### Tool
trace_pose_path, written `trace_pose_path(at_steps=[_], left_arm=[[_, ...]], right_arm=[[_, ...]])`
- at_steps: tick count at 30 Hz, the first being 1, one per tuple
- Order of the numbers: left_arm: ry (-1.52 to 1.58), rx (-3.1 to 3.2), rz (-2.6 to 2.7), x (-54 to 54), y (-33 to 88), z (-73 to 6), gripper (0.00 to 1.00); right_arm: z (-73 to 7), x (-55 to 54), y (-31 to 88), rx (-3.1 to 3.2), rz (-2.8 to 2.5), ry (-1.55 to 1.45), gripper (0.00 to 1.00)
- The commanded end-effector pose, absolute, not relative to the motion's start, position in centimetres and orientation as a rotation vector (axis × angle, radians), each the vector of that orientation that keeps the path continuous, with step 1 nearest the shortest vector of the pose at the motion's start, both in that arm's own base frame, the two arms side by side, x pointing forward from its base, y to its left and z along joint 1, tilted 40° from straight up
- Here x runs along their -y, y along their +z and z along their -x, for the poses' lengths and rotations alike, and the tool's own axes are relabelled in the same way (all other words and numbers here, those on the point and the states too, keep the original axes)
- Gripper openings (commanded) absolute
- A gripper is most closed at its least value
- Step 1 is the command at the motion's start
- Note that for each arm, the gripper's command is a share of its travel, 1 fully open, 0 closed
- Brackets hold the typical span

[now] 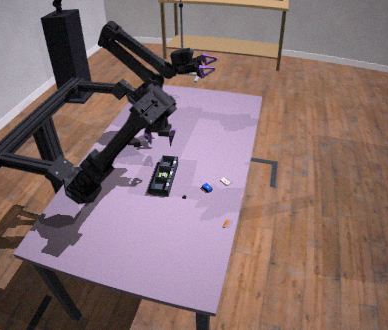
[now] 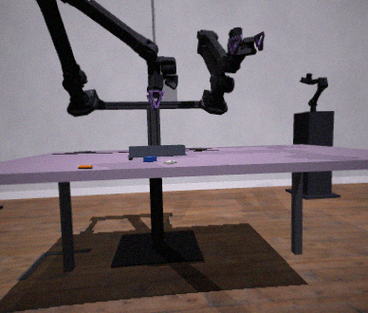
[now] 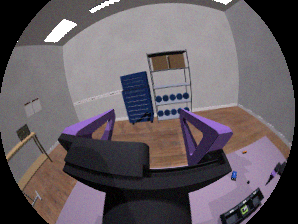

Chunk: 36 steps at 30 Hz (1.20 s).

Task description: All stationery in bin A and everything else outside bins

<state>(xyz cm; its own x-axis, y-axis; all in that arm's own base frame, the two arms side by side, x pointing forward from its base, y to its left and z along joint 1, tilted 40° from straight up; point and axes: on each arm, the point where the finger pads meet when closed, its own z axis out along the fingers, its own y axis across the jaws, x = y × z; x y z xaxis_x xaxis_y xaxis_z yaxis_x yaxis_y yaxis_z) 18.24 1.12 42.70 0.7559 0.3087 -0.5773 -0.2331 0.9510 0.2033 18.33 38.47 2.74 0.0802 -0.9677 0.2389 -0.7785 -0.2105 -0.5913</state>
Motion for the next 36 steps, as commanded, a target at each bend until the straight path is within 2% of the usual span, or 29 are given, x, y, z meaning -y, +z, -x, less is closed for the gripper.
trace_pose_path(at_steps=[1,36], left_arm=[[0.303,-0.615,-0.12,-1.1,43.6,-17.5,1.0],[0.303,-0.615,-0.12,-1.1,43.6,-17.5,1.0]], right_arm=[[-19.1,-38.4,3.0,-1.746,2.036,-0.853,1.0],[-18.6,-39.4,3.4,-1.736,2.035,-0.839,1.0]])
